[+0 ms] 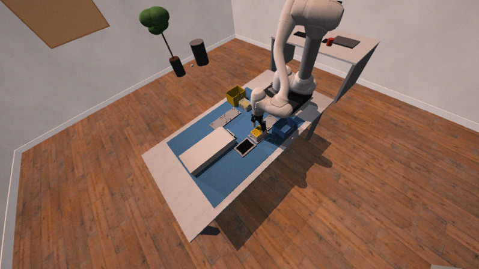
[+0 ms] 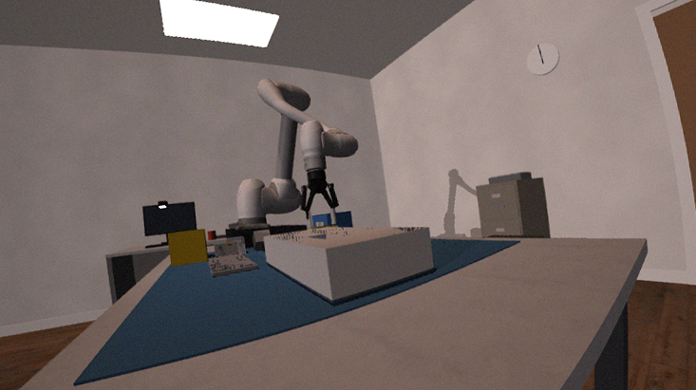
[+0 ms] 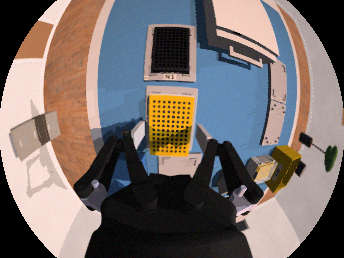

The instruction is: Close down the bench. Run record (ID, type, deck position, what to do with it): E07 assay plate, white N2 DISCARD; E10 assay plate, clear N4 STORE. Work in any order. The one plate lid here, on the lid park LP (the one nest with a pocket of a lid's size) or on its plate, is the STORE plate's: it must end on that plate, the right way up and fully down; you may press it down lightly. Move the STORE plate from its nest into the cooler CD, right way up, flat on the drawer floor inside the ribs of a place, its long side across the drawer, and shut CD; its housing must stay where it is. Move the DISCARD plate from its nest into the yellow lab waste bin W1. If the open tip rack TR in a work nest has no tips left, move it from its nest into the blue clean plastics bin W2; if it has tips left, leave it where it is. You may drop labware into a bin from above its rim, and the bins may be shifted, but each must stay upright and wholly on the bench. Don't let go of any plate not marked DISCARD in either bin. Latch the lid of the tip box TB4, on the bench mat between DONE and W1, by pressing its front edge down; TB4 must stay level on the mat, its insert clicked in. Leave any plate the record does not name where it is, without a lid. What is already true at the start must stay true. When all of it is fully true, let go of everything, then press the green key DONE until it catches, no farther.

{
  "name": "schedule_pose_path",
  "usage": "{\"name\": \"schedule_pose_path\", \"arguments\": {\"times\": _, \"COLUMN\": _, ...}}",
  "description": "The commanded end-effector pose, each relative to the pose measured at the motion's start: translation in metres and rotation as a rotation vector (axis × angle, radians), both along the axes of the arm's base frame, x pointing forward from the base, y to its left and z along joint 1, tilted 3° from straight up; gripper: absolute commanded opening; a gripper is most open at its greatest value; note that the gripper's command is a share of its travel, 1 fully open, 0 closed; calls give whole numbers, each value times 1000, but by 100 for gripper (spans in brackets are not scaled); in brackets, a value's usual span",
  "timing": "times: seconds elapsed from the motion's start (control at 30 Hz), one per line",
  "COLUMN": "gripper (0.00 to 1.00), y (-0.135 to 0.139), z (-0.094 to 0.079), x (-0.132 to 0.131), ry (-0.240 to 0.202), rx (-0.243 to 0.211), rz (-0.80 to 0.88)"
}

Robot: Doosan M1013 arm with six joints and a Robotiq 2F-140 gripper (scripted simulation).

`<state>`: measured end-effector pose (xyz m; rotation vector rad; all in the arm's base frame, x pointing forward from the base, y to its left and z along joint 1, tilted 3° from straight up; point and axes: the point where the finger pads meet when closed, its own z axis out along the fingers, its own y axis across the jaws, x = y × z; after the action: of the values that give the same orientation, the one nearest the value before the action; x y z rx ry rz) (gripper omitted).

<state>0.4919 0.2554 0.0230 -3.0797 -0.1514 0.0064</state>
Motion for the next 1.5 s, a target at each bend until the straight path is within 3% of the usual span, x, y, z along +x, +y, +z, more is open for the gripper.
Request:
{"name": "schedule_pose_path", "arguments": {"times": 0.0, "gripper": 66, "y": 0, "z": -4, "x": 0, "ry": 0, "rx": 0, "rz": 0}}
{"name": "schedule_pose_path", "arguments": {"times": 1.1, "gripper": 66, "y": 2, "z": -37, "x": 0, "ry": 0, "rx": 0, "rz": 0}}
{"name": "schedule_pose_path", "arguments": {"times": 1.47, "gripper": 66, "y": 2, "z": -40, "x": 0, "ry": 0, "rx": 0, "rz": 0}}
